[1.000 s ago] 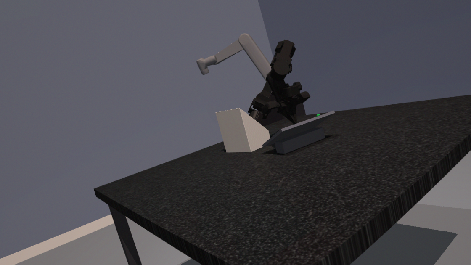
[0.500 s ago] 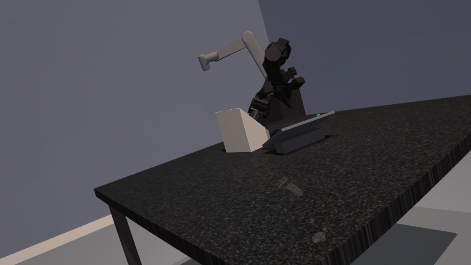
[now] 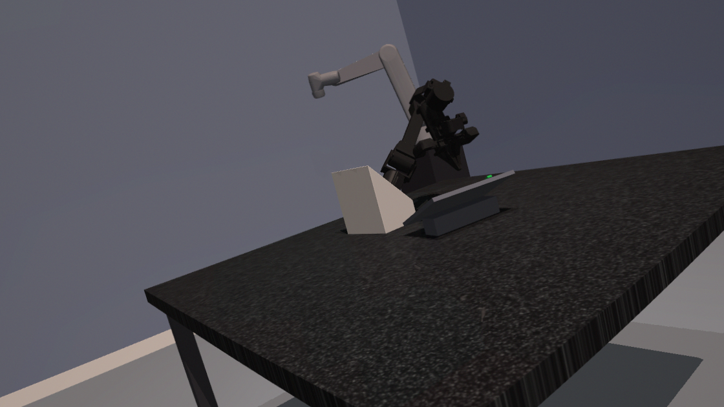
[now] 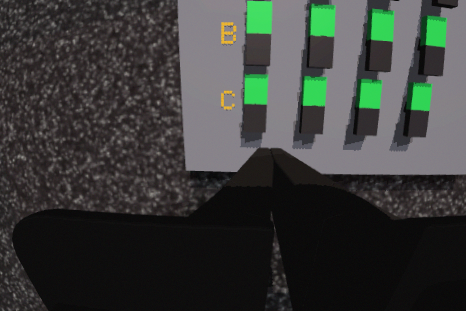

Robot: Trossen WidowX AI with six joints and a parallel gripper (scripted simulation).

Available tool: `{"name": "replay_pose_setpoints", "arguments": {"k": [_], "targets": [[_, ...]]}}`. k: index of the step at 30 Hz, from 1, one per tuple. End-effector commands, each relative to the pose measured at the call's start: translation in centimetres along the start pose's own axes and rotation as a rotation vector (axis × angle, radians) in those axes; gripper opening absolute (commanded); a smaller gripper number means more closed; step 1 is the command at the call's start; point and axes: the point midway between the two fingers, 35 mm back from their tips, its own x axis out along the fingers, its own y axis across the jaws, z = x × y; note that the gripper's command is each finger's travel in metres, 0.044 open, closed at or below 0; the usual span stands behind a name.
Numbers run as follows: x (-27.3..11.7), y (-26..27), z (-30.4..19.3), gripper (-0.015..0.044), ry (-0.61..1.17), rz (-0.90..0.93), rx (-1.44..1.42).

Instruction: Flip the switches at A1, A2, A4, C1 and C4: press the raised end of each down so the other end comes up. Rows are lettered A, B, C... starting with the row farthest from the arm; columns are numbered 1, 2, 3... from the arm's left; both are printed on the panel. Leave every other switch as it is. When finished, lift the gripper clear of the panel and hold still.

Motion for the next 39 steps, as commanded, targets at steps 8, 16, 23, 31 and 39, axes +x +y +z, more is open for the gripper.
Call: {"name": "replay_pose_setpoints", "arguments": {"k": [8, 16, 23, 31, 39], "targets": [[3.5, 0.2, -0.7, 0.0, -0.017, 0.007, 0.007], [4.7, 0.3, -0.7, 0.0, -0.018, 0.008, 0.007], [5.7, 0.3, -0.7, 0.0, -0.018, 0.008, 0.007], [5.8, 0.3, -0.7, 0.0, -0.018, 0.009, 0.007], [5.8, 0.3, -0.7, 0.0, -0.018, 0.009, 0.007]]}}
